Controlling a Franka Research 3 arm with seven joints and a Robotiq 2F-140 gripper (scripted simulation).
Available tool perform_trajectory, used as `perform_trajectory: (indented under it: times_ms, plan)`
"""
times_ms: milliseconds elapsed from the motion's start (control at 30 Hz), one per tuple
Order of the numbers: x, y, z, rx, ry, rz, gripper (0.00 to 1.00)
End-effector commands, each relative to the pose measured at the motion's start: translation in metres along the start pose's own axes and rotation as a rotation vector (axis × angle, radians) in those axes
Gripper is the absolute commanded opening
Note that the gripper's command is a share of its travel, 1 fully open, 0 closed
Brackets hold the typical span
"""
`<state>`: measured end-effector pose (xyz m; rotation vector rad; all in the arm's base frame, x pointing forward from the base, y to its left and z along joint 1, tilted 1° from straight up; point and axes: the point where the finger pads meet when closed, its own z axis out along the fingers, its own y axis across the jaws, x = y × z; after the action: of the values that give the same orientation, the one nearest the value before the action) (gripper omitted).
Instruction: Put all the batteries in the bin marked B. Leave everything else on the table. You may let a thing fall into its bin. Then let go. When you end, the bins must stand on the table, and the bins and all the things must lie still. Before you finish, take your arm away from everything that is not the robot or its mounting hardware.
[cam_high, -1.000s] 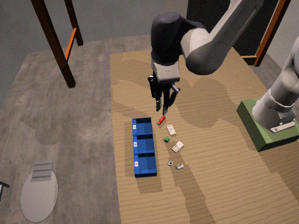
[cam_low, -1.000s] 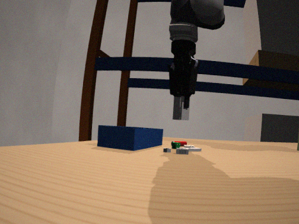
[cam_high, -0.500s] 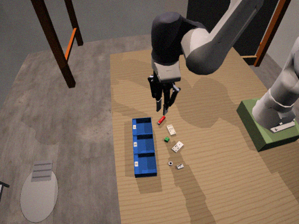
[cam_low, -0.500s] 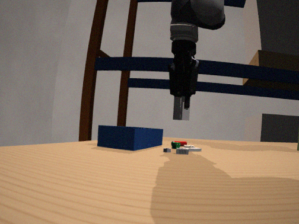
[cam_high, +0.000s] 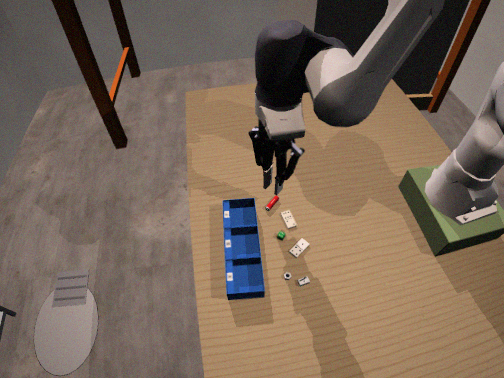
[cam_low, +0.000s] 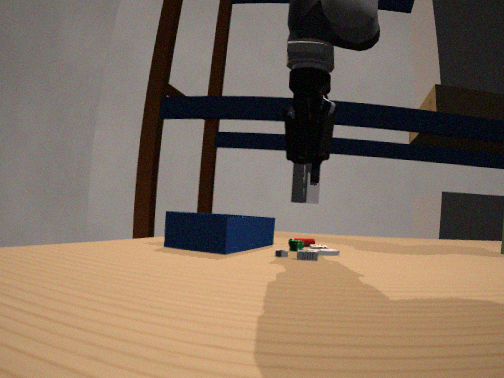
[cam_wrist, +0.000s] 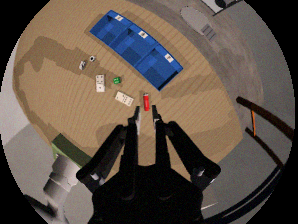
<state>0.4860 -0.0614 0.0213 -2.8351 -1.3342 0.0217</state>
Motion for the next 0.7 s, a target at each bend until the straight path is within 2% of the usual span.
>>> perform_trajectory:
  times_ms: [0, 67, 467, 667]
  plan:
    - [0.0, 0.0, 0.01, -0.001, 0.002, -0.004, 0.17]
    - [0.0, 0.0, 0.01, -0.001, 0.002, -0.004, 0.17]
    - [0.002, 0.003, 0.058, -0.001, 0.002, -0.004, 0.17]
    - [0.003, 0.005, 0.06, -0.001, 0.002, -0.004, 0.17]
